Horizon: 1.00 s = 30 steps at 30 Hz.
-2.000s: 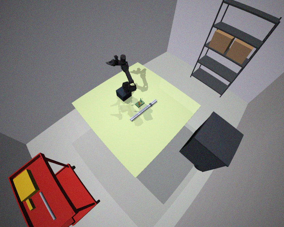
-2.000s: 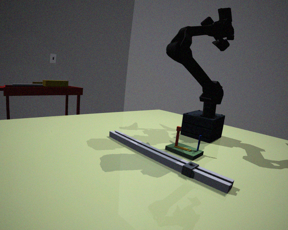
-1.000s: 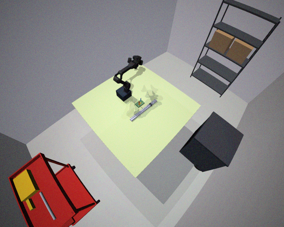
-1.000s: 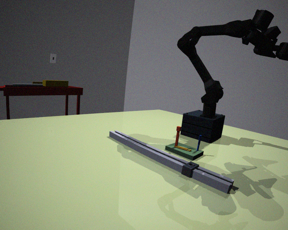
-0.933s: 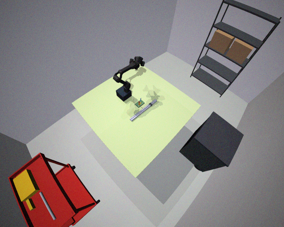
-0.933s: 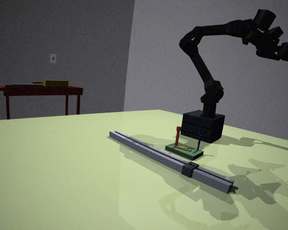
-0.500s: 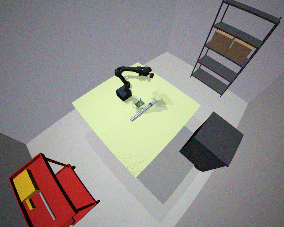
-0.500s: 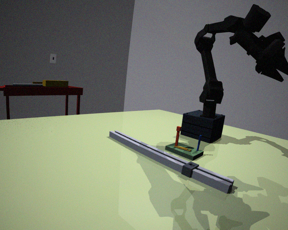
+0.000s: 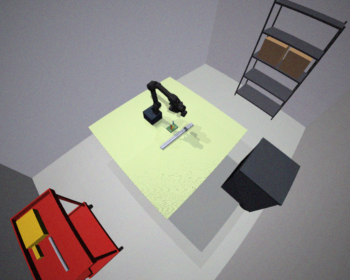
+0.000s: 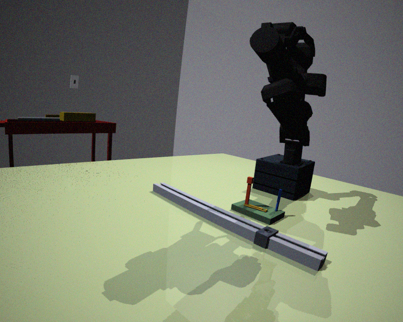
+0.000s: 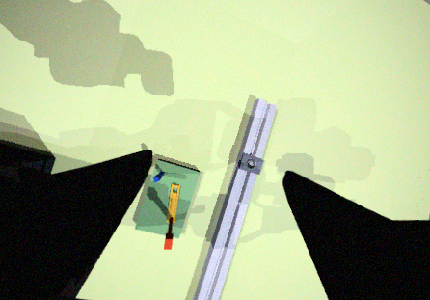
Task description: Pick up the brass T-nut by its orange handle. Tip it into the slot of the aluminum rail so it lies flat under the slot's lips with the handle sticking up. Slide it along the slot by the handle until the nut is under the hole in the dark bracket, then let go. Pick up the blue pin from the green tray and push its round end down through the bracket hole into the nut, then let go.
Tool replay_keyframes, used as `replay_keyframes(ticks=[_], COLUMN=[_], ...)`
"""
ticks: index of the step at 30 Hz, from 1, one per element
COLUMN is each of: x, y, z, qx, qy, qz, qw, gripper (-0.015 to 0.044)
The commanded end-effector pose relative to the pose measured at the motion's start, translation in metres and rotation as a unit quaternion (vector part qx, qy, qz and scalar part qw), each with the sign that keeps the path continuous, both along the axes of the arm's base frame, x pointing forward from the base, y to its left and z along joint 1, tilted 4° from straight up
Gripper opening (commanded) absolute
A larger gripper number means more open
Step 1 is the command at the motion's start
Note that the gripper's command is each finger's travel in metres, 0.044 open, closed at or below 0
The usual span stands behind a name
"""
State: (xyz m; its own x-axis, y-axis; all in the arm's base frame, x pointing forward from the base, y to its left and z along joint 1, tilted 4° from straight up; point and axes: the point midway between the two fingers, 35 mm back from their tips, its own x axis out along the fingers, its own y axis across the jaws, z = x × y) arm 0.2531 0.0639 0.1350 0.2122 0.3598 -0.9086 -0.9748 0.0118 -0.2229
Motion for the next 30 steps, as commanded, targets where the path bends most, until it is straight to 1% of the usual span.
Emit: replay_keyframes(ticks=[1,5,7,11,17,19,30], x=[-0.001,-0.016,-0.019,-0.019,-0.014,-0.014,-0.011], y=[-0.047,-0.095,-0.103,-0.103,-0.100,-0.099,-0.099], z=[-0.011,-0.025,-0.027,-0.032,-0.077,-0.086,-0.099], qx=[-0.038,-0.064,-0.067,-0.068,-0.067,-0.067,-0.067], qy=[0.022,0.060,0.067,0.068,0.067,0.067,0.067], qz=[-0.006,-0.006,-0.006,-0.005,-0.005,-0.006,-0.006], qw=[0.999,0.996,0.996,0.995,0.995,0.996,0.996], gripper=[0.0440,0.0440,0.0440,0.0440,0.0440,0.0440,0.0440])
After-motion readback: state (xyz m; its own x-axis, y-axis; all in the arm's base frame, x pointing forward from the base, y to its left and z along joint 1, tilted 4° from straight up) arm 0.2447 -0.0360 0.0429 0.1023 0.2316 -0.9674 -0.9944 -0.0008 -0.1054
